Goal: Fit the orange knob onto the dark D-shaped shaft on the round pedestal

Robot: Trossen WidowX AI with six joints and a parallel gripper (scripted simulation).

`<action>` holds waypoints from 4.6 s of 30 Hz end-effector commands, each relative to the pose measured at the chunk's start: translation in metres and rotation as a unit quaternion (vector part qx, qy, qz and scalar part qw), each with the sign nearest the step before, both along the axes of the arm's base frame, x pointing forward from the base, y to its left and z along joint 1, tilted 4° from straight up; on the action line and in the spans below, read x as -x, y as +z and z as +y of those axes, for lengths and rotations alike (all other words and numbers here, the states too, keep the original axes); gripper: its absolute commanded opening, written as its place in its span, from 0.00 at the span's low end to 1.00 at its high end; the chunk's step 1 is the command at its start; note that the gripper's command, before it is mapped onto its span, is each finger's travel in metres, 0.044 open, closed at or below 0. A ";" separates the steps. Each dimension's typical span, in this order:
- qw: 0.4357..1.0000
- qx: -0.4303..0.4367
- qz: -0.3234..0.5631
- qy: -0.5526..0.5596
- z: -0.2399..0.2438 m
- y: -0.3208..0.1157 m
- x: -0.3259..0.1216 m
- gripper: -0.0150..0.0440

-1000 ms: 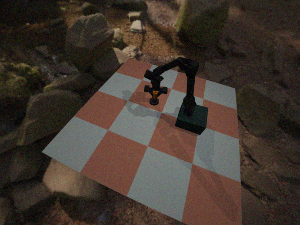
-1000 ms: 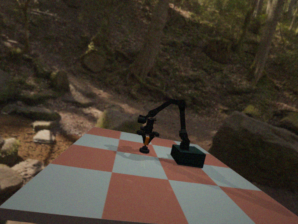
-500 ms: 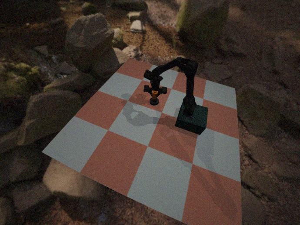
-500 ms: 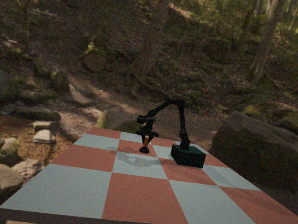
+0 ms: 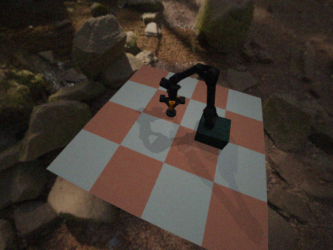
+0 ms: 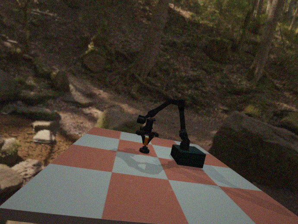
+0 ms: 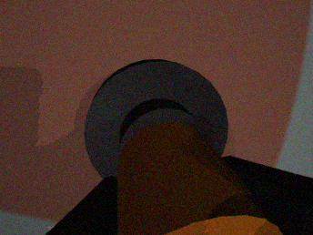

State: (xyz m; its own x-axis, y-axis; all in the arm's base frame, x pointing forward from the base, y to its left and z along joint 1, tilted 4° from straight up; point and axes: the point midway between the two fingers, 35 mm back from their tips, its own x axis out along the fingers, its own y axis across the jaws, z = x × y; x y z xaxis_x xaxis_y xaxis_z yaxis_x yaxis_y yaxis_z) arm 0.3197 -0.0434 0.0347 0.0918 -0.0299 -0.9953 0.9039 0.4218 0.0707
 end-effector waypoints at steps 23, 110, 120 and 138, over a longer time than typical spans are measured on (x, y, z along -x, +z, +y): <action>0.994 -0.010 -0.007 -0.106 0.001 -0.001 0.002 0.25; 0.950 -0.030 -0.013 -0.309 0.001 -0.001 0.004 0.25; 0.950 -0.030 -0.013 -0.309 0.001 0.002 0.003 0.25; 0.913 -0.040 -0.016 -0.406 0.000 0.002 -0.003 0.25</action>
